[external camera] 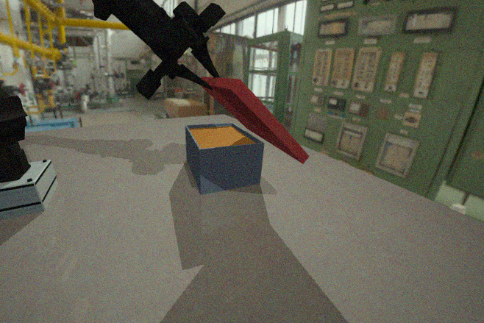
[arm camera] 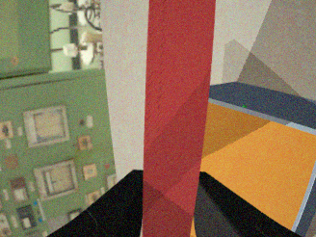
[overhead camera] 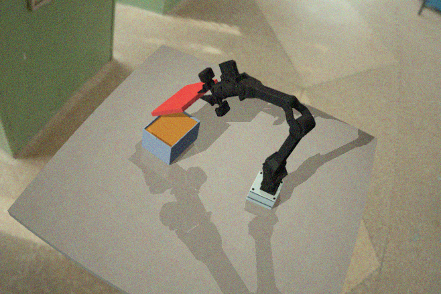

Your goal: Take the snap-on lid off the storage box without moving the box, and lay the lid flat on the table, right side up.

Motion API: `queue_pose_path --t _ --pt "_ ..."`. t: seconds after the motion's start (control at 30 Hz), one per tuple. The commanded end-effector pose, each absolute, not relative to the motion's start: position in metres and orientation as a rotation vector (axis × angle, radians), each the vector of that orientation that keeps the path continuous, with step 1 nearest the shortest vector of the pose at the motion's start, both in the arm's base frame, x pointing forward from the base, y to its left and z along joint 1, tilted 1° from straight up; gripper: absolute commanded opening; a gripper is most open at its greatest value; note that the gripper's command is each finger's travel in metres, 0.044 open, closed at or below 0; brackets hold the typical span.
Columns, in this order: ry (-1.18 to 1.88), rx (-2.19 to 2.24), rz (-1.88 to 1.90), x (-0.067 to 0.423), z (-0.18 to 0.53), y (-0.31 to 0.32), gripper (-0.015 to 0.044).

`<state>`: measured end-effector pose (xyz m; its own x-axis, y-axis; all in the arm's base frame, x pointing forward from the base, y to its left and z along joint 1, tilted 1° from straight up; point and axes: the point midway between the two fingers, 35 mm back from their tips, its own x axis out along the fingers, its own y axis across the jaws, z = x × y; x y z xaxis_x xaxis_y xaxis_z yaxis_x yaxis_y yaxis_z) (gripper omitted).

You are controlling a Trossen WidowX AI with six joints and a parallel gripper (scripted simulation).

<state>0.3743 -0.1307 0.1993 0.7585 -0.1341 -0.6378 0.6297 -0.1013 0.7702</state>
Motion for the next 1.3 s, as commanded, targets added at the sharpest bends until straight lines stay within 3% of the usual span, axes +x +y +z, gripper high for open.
queue_pose_path --t 0.0,1.27 --pt "0.411 1.544 -0.66 0.374 0.203 -0.138 0.0" --pt "0.41 1.537 -0.663 0.35 0.204 -0.211 0.0"
